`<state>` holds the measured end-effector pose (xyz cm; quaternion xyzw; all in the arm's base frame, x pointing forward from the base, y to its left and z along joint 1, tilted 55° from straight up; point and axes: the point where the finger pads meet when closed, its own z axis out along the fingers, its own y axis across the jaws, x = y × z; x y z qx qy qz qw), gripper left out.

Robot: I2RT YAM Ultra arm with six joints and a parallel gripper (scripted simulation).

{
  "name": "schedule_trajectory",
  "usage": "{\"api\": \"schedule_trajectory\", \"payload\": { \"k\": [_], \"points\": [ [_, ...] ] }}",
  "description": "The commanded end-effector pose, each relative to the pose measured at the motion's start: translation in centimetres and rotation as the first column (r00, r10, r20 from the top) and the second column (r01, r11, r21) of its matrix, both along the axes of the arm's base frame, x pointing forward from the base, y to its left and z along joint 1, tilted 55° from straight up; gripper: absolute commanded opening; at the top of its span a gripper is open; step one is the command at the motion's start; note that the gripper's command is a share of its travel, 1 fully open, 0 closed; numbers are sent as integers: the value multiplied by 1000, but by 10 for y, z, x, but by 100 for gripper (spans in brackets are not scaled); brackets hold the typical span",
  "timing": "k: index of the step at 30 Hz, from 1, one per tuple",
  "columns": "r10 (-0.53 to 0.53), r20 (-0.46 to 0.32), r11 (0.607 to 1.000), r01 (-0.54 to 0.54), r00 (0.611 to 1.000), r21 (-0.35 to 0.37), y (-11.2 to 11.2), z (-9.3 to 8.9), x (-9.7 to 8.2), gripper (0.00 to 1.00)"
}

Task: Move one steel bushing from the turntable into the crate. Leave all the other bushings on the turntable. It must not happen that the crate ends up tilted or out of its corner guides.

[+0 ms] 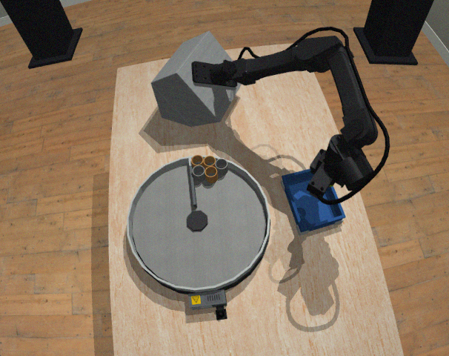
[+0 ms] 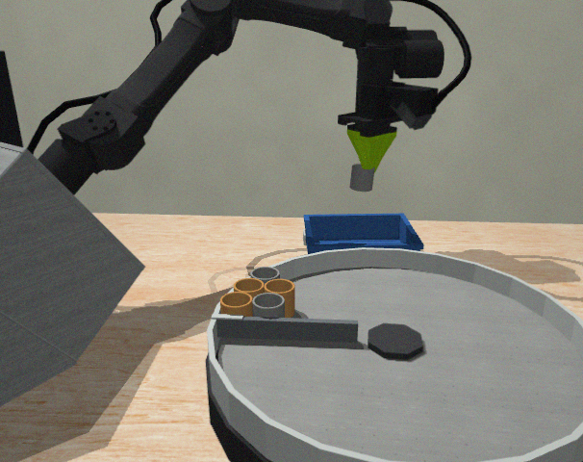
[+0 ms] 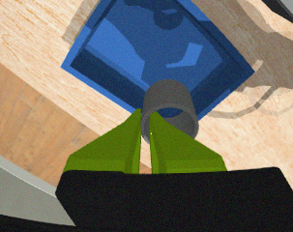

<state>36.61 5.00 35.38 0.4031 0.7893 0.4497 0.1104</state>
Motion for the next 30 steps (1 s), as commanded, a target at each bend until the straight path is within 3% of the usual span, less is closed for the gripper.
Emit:
{"api": "schedule_trajectory", "payload": {
  "k": [1, 22, 30],
  "points": [
    [-27, 9, 1000, 27, 1000, -13, -8, 7, -1, 0],
    [-25, 9, 1000, 25, 1000, -12, -6, 7, -1, 0],
    [-11, 13, 1000, 11, 1000, -10, 17, -13, 11, 0]
  ]
}}
